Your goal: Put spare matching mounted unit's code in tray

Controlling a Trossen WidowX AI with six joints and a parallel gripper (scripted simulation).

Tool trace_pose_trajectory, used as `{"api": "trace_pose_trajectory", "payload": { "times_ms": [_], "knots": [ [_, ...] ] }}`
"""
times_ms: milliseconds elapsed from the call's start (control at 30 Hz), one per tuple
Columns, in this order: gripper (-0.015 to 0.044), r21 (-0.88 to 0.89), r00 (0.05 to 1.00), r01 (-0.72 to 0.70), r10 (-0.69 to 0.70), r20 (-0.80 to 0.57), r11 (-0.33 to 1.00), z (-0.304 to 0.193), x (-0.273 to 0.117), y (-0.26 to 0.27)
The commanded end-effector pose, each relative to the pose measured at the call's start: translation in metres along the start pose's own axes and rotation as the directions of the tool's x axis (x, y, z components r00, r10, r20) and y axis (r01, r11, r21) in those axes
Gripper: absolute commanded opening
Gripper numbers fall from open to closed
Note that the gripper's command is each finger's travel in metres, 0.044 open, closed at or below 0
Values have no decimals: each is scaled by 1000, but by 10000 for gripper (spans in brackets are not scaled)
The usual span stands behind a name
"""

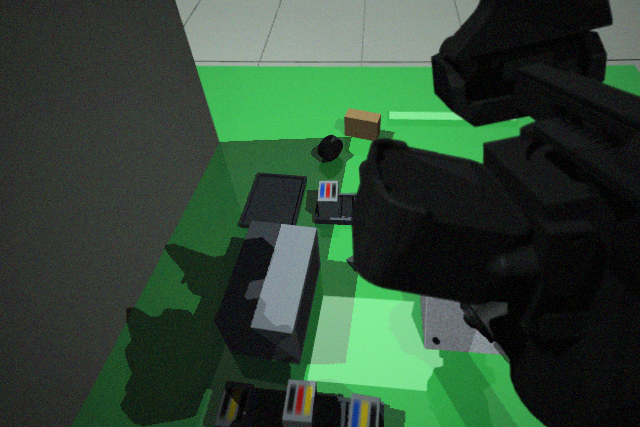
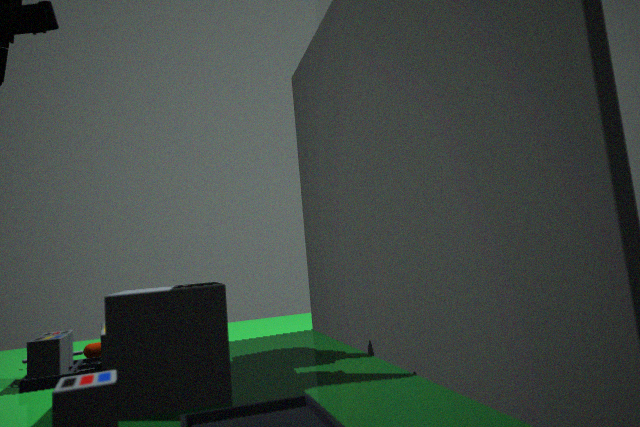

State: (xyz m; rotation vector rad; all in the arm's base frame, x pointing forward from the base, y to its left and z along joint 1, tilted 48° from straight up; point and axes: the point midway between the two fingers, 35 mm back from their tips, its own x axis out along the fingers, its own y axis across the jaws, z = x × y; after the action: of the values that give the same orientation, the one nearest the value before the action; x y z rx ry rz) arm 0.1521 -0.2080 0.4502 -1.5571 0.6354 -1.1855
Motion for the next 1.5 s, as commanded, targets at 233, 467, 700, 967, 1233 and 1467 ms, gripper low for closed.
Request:
{"api": "trace_pose_trajectory", "payload": {
  "times_ms": [233,467,700,967,1233,1467],
  "knots": [
    [440,-15,740,-585,542,398,811,128,25,133],
    [440,-103,317,-899,796,516,425,197,-16,216],
    [440,-162,-215,-974,853,475,-155,246,-90,277],
    [440,23,-745,-628,609,271,-778,275,-188,310],
    [440,235,-915,-329,370,160,-914,289,-233,312],
    [440,235,-915,-329,370,160,-914,289,-233,312]
  ]
}}
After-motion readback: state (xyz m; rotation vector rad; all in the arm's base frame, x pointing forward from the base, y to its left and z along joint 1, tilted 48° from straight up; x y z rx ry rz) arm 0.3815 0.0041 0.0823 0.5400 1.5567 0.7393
